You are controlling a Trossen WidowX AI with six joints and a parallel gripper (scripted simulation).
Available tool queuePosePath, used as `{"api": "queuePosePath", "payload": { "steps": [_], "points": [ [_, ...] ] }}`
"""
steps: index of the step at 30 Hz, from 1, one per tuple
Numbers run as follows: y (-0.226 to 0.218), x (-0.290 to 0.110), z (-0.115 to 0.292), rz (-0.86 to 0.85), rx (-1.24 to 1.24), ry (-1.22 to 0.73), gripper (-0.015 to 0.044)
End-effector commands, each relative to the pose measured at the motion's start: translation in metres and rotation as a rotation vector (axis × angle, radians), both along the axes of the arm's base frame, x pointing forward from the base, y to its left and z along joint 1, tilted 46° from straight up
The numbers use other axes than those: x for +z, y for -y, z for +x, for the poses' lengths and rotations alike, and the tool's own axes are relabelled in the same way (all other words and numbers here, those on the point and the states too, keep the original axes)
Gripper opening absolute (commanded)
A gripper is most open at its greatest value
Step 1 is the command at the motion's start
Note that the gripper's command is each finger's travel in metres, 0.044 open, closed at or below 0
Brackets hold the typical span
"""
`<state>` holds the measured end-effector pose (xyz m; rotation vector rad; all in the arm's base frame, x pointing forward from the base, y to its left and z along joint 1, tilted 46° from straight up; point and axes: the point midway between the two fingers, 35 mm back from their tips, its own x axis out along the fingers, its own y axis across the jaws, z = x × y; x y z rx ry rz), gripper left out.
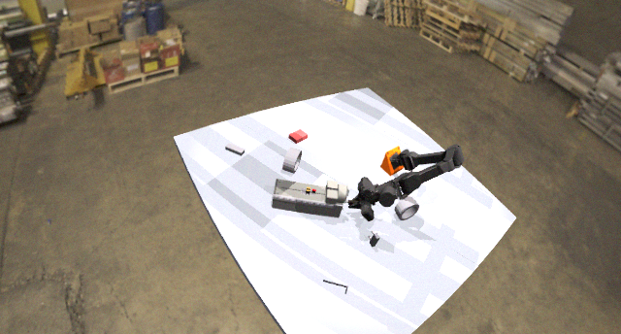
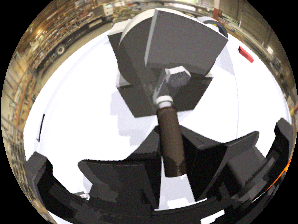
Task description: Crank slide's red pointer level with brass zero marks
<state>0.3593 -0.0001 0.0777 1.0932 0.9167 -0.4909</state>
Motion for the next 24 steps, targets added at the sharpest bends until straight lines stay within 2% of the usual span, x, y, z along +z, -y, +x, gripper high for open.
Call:
{"api": "queuePosePath", "payload": {
  "steps": [1,24],
  "points": [
    [-0.0021,0.0067,0.0060,0.004,0.005,0.024,0.0000],
    [-0.0021,0.0091,0.0072,0.004,0.005,0.024,0.0000]
  ]
}}
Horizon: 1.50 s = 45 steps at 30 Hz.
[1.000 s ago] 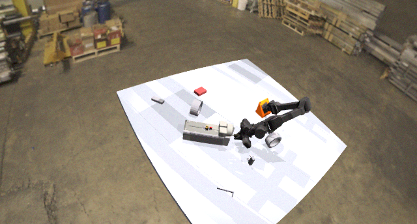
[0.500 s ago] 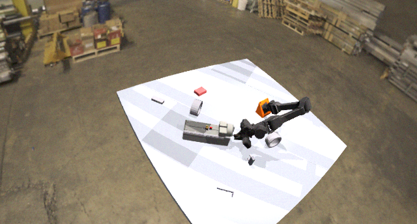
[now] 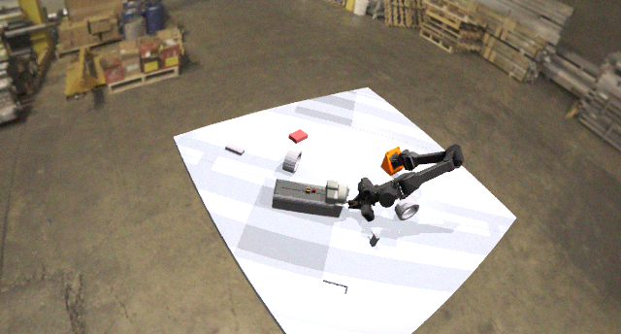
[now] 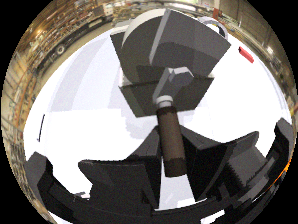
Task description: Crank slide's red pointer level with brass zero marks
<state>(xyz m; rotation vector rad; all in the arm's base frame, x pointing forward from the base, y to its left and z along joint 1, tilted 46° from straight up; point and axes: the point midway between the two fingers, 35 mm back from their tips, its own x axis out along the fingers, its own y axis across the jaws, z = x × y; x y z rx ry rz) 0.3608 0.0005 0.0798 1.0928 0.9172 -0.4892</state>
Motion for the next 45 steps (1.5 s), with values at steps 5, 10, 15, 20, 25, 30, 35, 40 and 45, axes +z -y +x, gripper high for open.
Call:
{"api": "queuePosePath", "payload": {
  "steps": [5,10,15,20,25,30,35,40,45],
  "points": [
    [-0.0015,0.0075,0.0060,0.003,0.003,0.024,0.0000],
    [-0.0015,0.0080,0.0063,0.003,0.003,0.024,0.0000],
    [-0.0015,0.0084,0.0064,0.003,0.003,0.024,0.0000],
    [-0.0014,0.0089,0.0067,0.003,0.003,0.024,0.0000],
    [-0.0014,0.0094,0.0069,0.003,0.003,0.024,0.0000],
    [-0.0013,0.0098,0.0071,0.003,0.003,0.024,0.0000],
    [-0.0013,0.0102,0.0073,0.003,0.003,0.024,0.0000],
    [-0.0012,0.0106,0.0074,0.003,0.003,0.024,0.0000],
    [-0.0011,0.0111,0.0077,0.003,0.003,0.024,0.0000]
  ]
}}
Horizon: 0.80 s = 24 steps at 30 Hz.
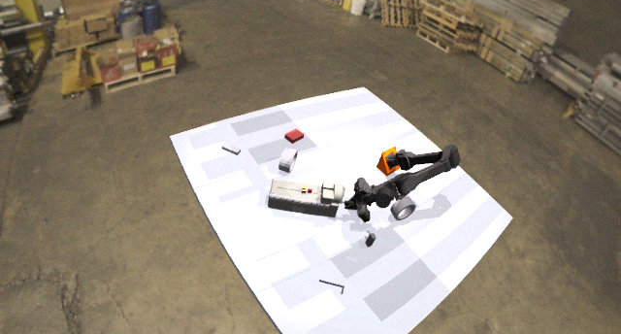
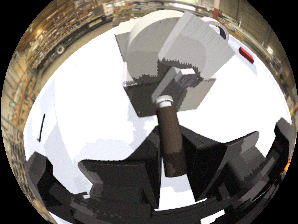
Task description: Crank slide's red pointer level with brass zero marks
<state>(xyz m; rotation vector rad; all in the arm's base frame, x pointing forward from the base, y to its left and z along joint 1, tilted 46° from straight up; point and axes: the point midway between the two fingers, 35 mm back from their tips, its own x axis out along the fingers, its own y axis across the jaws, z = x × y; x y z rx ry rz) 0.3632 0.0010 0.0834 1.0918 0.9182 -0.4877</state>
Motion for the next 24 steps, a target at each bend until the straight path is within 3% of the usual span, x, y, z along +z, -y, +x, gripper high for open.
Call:
{"api": "queuePosePath", "payload": {
  "steps": [1,24],
  "points": [
    [-0.0005,0.0075,0.0053,0.003,0.001,0.024,0.0000],
    [-0.0001,0.0096,0.0061,0.003,0.001,0.024,0.0000]
  ]
}}
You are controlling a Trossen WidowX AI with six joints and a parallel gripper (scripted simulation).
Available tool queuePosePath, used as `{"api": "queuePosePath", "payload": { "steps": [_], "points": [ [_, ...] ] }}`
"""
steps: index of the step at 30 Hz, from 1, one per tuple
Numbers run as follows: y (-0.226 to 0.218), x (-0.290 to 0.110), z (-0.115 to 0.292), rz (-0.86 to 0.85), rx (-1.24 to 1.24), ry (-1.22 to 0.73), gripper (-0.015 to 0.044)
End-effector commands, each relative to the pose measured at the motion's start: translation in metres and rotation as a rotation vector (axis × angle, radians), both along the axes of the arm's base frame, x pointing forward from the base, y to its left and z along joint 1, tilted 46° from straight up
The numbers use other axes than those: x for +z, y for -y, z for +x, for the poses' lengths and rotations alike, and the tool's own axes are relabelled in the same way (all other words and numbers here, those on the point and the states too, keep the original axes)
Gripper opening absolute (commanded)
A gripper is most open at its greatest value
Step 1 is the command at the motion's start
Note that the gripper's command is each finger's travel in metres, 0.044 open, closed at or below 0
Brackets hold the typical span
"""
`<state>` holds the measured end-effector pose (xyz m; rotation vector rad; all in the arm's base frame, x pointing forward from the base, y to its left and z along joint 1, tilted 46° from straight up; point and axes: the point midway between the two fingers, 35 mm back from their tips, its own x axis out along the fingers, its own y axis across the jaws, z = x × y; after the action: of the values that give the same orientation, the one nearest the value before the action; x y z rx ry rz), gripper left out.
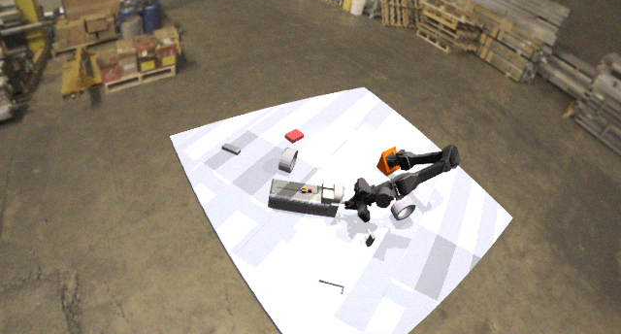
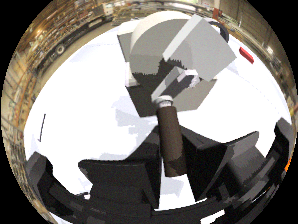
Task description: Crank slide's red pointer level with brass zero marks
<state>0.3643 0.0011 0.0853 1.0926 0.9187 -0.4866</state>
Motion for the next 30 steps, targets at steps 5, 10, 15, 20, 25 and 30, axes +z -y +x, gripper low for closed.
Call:
{"api": "queuePosePath", "payload": {
  "steps": [5,10,15,20,25,30],
  "points": [
    [0.0001,0.0082,0.0051,0.002,0.001,0.024,0.0000],
    [0.0002,0.0087,0.0053,0.002,0.001,0.024,0.0000],
    [0.0003,0.0093,0.0055,0.002,0.001,0.024,0.0000],
    [0.0004,0.0098,0.0056,0.002,0.001,0.024,0.0000],
    [0.0006,0.0104,0.0058,0.002,0.001,0.024,0.0000],
    [0.0008,0.0111,0.0061,0.002,0.001,0.024,0.0000]
  ]
}}
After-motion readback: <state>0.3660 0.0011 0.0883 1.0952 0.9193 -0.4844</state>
